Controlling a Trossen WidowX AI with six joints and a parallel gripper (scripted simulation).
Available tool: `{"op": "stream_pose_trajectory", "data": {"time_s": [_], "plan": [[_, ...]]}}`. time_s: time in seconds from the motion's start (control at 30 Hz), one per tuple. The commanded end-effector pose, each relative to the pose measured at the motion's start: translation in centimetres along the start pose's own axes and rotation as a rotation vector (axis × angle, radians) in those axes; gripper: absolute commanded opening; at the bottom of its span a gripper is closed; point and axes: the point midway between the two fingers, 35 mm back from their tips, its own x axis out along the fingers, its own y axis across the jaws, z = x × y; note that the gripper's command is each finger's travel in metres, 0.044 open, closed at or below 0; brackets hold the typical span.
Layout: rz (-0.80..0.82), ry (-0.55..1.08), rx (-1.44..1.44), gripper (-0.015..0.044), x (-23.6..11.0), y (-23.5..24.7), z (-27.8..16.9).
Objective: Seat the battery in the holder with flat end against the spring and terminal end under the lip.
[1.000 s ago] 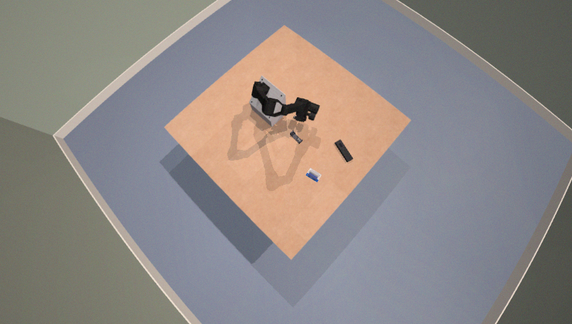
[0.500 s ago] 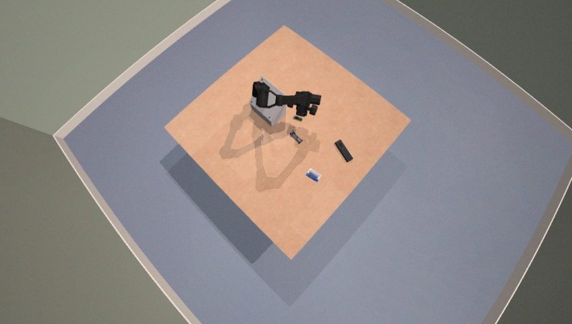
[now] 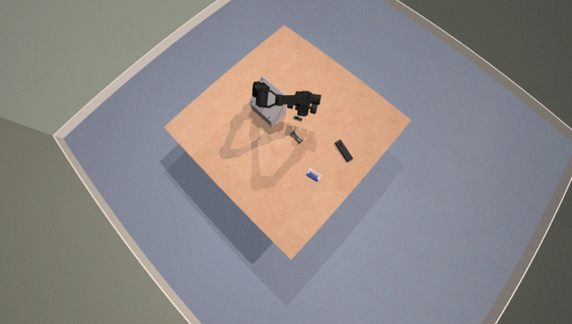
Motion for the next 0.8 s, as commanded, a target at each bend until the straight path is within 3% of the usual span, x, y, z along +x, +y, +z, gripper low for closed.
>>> {"op": "stream_pose_trajectory", "data": {"time_s": [0.0, 0.1, 0.4, 0.77], "plan": [[-0.010, 0.000, -0.270, 0.0157, 1.5, -0.5, 0.0], [-0.010, 0.002, -0.528, 0.0228, 2.6, -0.8, -0.1], [-0.012, 0.007, -1.304, 0.0228, 5.8, -2.0, -0.2], [-0.013, 0.008, -1.430, 0.0228, 6.2, -2.3, -0.3]]}}
